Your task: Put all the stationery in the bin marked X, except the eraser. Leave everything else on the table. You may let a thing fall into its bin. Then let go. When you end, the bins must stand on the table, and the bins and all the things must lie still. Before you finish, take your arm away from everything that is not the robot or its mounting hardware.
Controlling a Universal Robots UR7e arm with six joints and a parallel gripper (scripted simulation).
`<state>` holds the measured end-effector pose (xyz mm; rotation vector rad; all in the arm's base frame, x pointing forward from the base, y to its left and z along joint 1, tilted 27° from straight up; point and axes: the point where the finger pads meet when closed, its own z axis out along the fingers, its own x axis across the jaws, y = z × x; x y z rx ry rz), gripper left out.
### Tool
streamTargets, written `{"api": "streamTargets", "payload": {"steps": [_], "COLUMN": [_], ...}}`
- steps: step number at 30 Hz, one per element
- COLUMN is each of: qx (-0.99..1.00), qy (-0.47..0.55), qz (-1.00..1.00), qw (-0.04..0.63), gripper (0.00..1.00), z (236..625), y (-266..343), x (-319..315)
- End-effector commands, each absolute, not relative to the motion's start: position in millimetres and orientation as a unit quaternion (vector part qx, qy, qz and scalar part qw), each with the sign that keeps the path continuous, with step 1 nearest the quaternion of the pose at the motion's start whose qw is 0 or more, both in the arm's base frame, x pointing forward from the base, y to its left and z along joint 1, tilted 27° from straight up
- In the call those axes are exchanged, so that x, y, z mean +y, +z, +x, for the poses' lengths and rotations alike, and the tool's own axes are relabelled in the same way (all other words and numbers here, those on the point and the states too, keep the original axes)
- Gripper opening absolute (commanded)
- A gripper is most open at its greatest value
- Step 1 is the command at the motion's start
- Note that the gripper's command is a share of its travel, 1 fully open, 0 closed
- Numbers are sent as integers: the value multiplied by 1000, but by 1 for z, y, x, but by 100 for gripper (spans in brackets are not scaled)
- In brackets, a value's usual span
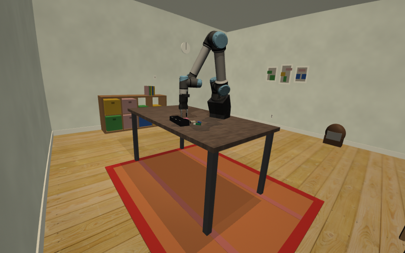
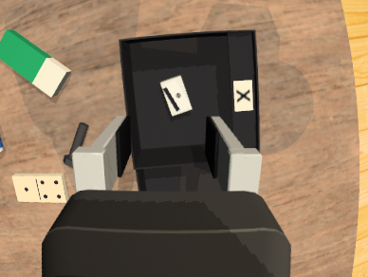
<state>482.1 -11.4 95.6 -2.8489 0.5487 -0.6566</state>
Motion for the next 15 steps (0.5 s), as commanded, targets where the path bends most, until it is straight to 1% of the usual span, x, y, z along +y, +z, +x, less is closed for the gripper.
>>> {"api": "streamTargets", "payload": {"steps": [1,3,4,15], "qx": [258,258,297,433], "qy": [-213,-213,-209,-188], "qz": [-937,-937,-926,-871], "qw": [100,100,109,137], "gripper": [100,100,100,100], "z": [455,455,450,390], "y": [81,81,78,44], "x": [-39,-39,-44,-106]}}
